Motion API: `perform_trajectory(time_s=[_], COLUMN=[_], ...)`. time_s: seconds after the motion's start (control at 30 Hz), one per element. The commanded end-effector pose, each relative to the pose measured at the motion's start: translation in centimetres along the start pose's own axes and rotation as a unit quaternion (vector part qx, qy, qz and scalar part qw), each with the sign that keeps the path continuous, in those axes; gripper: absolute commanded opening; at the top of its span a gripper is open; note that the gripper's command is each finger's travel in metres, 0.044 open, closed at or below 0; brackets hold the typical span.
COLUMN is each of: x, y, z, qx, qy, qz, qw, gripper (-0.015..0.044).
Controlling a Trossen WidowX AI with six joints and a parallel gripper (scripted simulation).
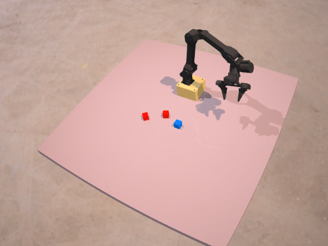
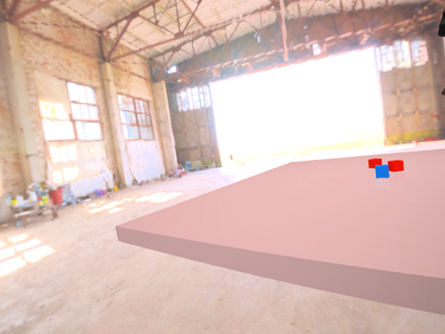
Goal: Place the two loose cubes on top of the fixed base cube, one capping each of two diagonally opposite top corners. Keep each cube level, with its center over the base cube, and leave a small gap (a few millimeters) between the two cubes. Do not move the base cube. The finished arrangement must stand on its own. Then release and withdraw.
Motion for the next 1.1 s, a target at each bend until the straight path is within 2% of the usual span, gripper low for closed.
perform_trajectory(time_s=[0.0,0.13,0.17,0.6,1.07], x=[0.1,1.3,1.8,8.3,13.1], y=[0.0,-0.4,-0.6,-5.2,-13.3], z=[0.1,1.4,2.0,10.8,19.0], qx=[0.000,-0.001,-0.001,0.007,0.057], qy=[0.000,-0.002,-0.002,0.011,0.071], qz=[-0.001,-0.021,-0.030,-0.151,-0.257], qw=[1.000,1.000,1.000,0.988,0.962], gripper=[0.0374,0.0269,0.0265,0.0265,0.0265])
Point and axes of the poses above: the point midway between the two fingers, 35 mm back from their tips, its own x axis out along the fingers, its own y axis across the jaws, z = x × y, the point moved 7 cm from there along -x, back along the fingers, and after that the axes turned 10 degrees about x, right-handed, at the moved point
